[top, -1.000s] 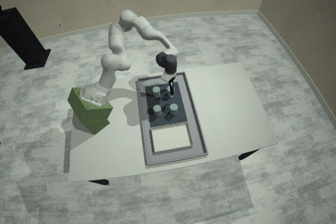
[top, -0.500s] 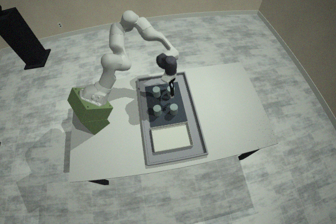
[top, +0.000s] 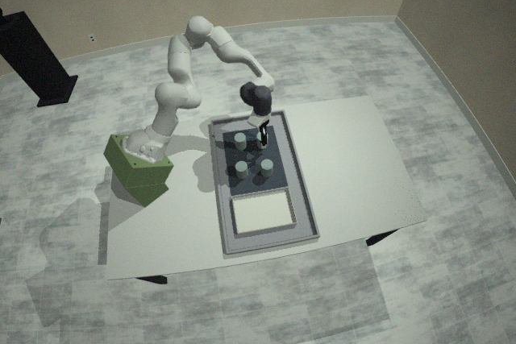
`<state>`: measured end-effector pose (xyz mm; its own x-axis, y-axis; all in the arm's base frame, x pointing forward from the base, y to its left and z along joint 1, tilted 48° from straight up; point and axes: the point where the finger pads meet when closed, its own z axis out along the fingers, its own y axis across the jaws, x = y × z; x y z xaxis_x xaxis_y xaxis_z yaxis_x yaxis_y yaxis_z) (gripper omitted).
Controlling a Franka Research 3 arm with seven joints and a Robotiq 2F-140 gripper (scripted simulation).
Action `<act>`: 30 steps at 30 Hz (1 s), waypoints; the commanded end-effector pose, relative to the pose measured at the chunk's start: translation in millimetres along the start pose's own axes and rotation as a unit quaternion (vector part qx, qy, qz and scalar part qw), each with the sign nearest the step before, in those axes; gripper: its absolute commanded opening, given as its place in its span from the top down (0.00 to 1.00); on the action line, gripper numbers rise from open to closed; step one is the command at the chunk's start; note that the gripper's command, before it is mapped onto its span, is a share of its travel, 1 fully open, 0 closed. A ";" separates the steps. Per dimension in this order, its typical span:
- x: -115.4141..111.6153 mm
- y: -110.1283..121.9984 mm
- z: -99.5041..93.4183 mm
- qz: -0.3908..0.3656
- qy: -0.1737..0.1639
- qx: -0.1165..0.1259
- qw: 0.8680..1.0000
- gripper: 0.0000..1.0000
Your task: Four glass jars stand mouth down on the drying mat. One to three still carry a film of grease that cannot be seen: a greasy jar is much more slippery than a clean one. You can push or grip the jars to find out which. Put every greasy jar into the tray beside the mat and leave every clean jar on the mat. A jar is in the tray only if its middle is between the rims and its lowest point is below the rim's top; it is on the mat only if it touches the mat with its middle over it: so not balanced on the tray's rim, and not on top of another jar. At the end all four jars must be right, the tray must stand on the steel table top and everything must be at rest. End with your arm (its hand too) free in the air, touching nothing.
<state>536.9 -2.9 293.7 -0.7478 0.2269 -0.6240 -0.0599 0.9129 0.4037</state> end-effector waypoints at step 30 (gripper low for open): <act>-1.6 -0.9 0.2 -0.002 -0.002 0.001 1.000 0.46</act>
<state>536.9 -3.0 293.7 -0.7475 0.2256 -0.6247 -0.0608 0.9133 0.4026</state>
